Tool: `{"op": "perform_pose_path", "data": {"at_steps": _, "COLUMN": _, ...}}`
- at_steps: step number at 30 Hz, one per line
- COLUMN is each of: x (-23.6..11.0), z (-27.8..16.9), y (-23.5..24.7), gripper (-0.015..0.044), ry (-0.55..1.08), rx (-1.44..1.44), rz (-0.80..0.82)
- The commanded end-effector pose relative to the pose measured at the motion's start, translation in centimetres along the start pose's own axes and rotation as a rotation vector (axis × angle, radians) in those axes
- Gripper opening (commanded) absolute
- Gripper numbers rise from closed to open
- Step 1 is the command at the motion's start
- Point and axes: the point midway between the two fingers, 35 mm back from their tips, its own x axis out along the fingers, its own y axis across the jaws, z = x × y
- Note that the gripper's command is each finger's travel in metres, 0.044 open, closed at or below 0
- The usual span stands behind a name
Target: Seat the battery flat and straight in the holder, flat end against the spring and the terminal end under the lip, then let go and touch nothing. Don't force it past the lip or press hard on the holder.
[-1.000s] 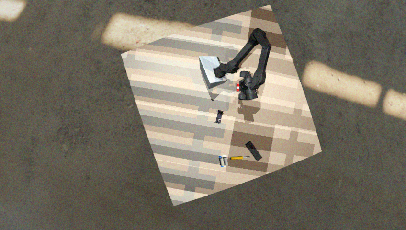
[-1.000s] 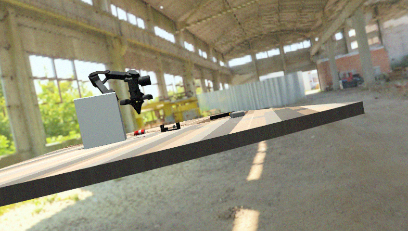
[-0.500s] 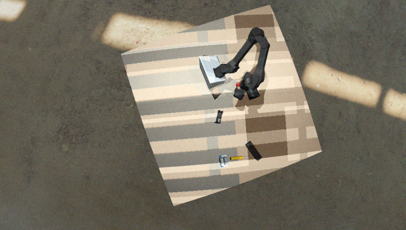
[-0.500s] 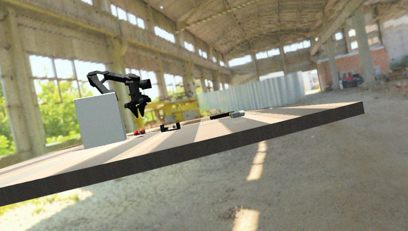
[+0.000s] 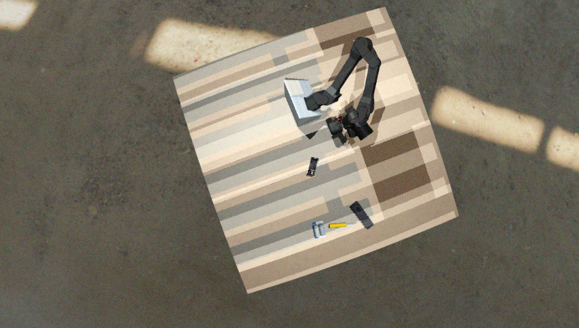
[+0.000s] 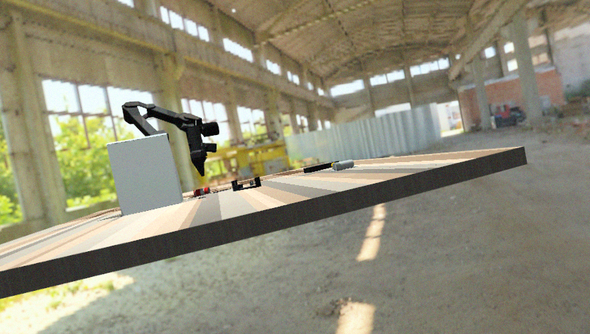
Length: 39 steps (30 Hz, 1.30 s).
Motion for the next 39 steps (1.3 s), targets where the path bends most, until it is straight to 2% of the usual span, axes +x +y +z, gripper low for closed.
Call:
{"op": "perform_pose_path", "data": {"at_steps": 1, "x": 2.0, "z": -1.6, "y": -0.1, "gripper": 0.0249, "ry": 0.014, "rx": 0.428, "rz": 0.004}}
{"op": "perform_pose_path", "data": {"at_steps": 14, "x": 2.1, "z": -1.6, "y": -0.1, "gripper": 0.0249, "ry": 0.014, "rx": 0.428, "rz": 0.004}}
{"op": "perform_pose_path", "data": {"at_steps": 39, "x": 6.0, "z": -1.6, "y": -0.2, "gripper": 0.0249, "ry": 0.016, "rx": 0.425, "rz": 0.001}}
